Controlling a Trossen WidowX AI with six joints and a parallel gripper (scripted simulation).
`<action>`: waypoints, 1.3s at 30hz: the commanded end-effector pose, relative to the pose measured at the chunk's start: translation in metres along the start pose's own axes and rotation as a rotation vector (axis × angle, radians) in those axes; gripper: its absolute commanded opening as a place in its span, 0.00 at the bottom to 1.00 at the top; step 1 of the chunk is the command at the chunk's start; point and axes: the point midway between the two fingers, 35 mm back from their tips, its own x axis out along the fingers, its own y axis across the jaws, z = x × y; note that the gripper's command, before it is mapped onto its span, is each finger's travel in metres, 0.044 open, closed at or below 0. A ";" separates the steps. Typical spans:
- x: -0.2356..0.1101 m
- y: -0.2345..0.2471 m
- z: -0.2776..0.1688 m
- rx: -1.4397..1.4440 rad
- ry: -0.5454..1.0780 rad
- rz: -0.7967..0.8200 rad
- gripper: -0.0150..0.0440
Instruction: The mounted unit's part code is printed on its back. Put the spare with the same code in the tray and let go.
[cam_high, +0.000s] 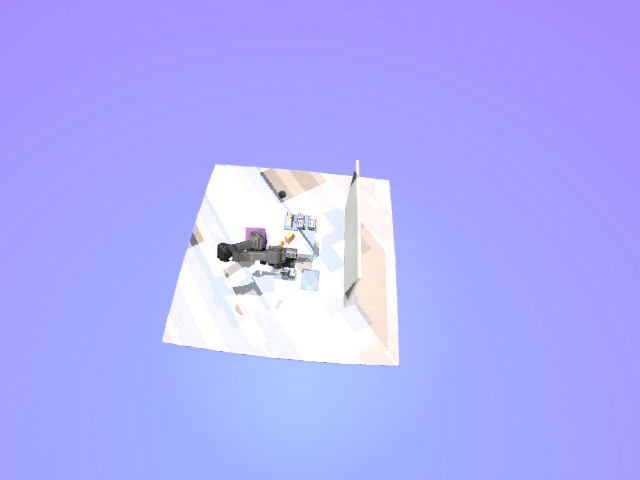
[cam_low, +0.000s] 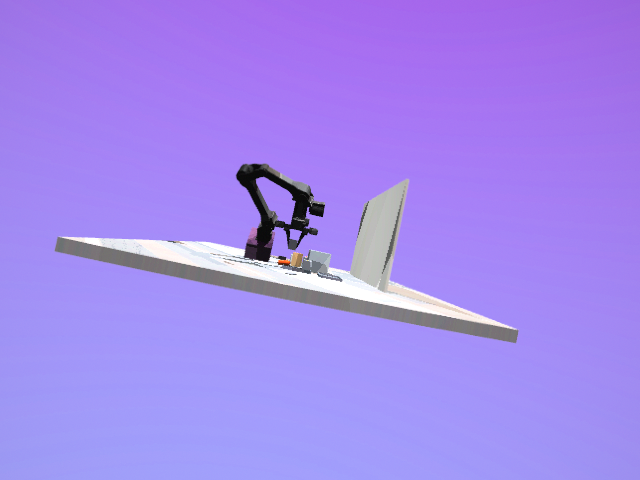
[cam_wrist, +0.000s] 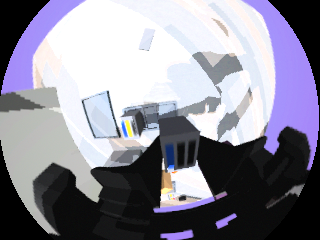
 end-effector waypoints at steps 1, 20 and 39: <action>-0.002 0.001 0.000 0.000 0.001 0.000 0.25; -0.058 0.010 0.009 0.003 -0.003 0.001 0.25; -0.070 0.099 0.020 0.009 0.001 0.005 0.25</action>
